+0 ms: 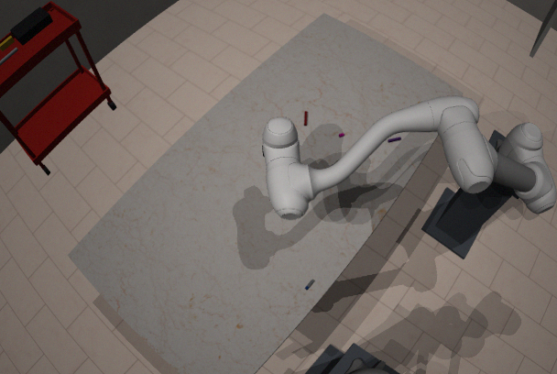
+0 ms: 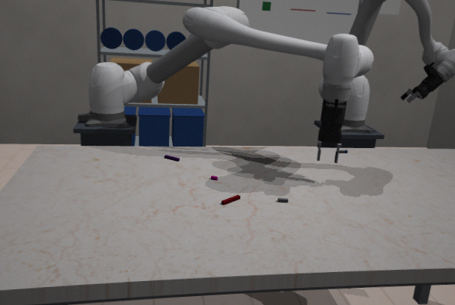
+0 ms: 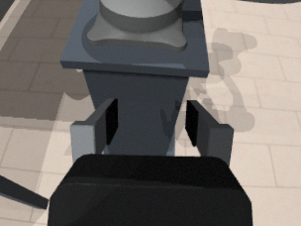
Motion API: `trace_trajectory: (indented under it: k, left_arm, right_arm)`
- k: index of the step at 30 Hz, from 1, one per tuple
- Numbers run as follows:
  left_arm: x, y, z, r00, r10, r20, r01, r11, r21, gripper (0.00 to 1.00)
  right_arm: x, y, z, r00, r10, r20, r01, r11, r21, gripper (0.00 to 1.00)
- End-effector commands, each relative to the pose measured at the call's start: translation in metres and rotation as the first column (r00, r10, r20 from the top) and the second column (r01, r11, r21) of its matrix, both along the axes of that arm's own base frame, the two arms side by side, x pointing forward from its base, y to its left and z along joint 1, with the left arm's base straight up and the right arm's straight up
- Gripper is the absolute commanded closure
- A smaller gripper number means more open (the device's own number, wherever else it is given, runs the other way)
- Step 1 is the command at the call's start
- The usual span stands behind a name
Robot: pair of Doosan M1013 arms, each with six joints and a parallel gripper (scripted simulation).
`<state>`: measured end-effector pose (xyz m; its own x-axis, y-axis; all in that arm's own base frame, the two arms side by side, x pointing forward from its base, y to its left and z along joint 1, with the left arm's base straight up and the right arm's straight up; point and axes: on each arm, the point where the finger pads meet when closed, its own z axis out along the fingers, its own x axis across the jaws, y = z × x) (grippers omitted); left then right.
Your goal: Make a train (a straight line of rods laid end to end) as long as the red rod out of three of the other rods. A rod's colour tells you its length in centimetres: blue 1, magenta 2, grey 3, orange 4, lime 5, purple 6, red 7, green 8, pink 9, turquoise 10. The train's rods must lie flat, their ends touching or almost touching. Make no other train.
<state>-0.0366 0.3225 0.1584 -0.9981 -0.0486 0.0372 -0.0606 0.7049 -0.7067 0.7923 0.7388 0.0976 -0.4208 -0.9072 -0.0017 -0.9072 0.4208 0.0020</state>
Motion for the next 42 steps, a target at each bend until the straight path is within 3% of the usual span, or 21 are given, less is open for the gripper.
trace_trajectory:
  k: [1, 12, 14, 15, 24, 29, 31, 35, 38, 42]
  left_arm:
    - [0.000, 0.000, 0.000, 1.000, 0.000, 0.000, 0.000, 1.000, 0.001, 0.00]
    - [0.000, 0.000, 0.000, 1.000, 0.000, 0.000, 0.000, 1.000, 0.001, 0.00]
    - [0.000, 0.000, 0.000, 1.000, 0.000, 0.000, 0.000, 1.000, 0.001, 0.00]
    - [0.000, 0.000, 0.000, 1.000, 0.000, 0.000, 0.000, 1.000, 0.001, 0.00]
    - [0.000, 0.000, 0.000, 1.000, 0.000, 0.000, 0.000, 1.000, 0.001, 0.00]
    - [0.000, 0.000, 0.000, 1.000, 0.000, 0.000, 0.000, 1.000, 0.001, 0.00]
    - [0.000, 0.000, 0.000, 1.000, 0.000, 0.000, 0.000, 1.000, 0.001, 0.00]
    - [0.000, 0.000, 0.000, 1.000, 0.000, 0.000, 0.000, 1.000, 0.001, 0.00]
    - [0.000, 0.000, 0.000, 1.000, 0.000, 0.000, 0.000, 1.000, 0.001, 0.00]
    - [0.000, 0.000, 0.000, 1.000, 0.000, 0.000, 0.000, 1.000, 0.001, 0.00]
  right_arm:
    - [0.019, -0.023, 0.001, 0.986, -0.167, 0.002, 0.167, 0.986, 0.000, 0.00]
    - [0.061, -0.081, -0.002, 0.842, -0.540, 0.002, 0.540, 0.842, 0.000, 0.00]
    - [0.061, -0.081, -0.002, 0.842, -0.540, 0.002, 0.540, 0.842, 0.000, 0.00]
    - [0.070, -0.096, -0.003, 0.782, -0.623, 0.001, 0.623, 0.782, 0.000, 0.00]
    - [0.098, -0.141, -0.005, 0.551, -0.834, 0.001, 0.834, 0.551, 0.000, 0.00]
    - [0.112, -0.167, -0.007, 0.391, -0.921, 0.000, 0.921, 0.391, 0.000, 0.00]
    - [0.112, -0.167, -0.007, 0.391, -0.921, 0.000, 0.921, 0.391, 0.000, 0.00]
    - [0.125, -0.189, -0.008, 0.239, -0.971, 0.000, 0.971, 0.239, 0.000, 0.00]
    - [0.128, -0.196, -0.008, 0.190, -0.982, 0.000, 0.982, 0.190, 0.000, 0.00]
    - [0.129, -0.198, -0.008, 0.180, -0.984, 0.000, 0.984, 0.180, 0.000, 0.00]
